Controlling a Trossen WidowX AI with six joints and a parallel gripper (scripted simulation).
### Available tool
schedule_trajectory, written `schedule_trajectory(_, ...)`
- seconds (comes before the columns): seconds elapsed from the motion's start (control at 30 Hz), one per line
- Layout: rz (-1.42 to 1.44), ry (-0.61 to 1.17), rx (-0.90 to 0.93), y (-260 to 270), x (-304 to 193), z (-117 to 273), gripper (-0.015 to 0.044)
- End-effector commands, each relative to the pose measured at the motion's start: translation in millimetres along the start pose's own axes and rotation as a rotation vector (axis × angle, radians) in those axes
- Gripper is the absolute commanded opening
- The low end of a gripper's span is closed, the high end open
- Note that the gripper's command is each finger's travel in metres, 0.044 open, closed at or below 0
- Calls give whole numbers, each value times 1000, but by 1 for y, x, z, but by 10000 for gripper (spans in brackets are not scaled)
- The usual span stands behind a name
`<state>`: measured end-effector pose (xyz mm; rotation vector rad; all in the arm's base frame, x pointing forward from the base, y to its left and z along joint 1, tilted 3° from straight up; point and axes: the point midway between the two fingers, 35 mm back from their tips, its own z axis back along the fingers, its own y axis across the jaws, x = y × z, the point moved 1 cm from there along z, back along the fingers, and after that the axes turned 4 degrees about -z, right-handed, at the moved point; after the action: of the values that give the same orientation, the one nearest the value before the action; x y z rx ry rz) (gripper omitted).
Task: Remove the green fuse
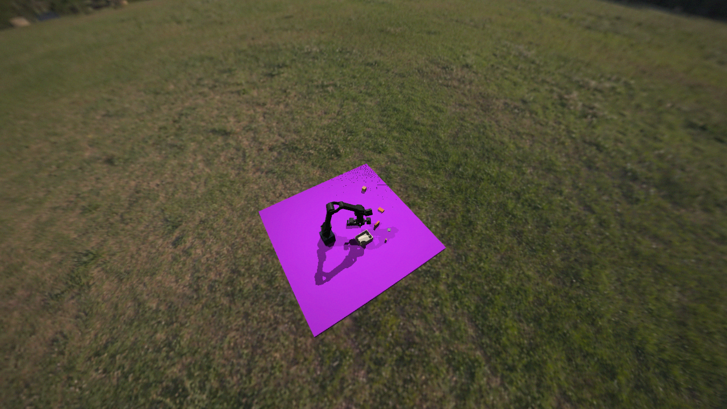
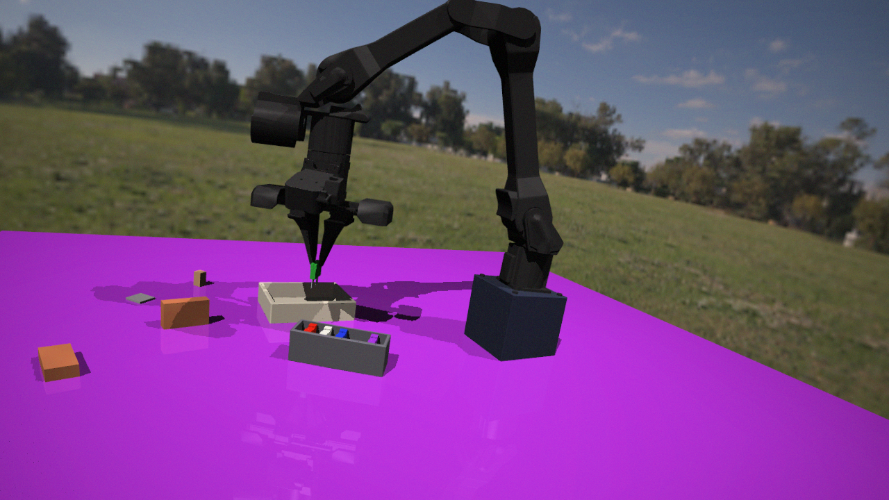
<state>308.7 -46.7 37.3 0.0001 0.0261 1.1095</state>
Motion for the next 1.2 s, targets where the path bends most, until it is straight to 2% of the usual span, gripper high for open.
schedule_trajectory(0.0, 0, 7, -5, -14, -21, 1, 0)
schedule_trajectory(0.33, 0, 13, -5, -38, -73, 0, 0)
schedule_trajectory(1.17, 0, 14, -5, -39, -74, -31, 0)
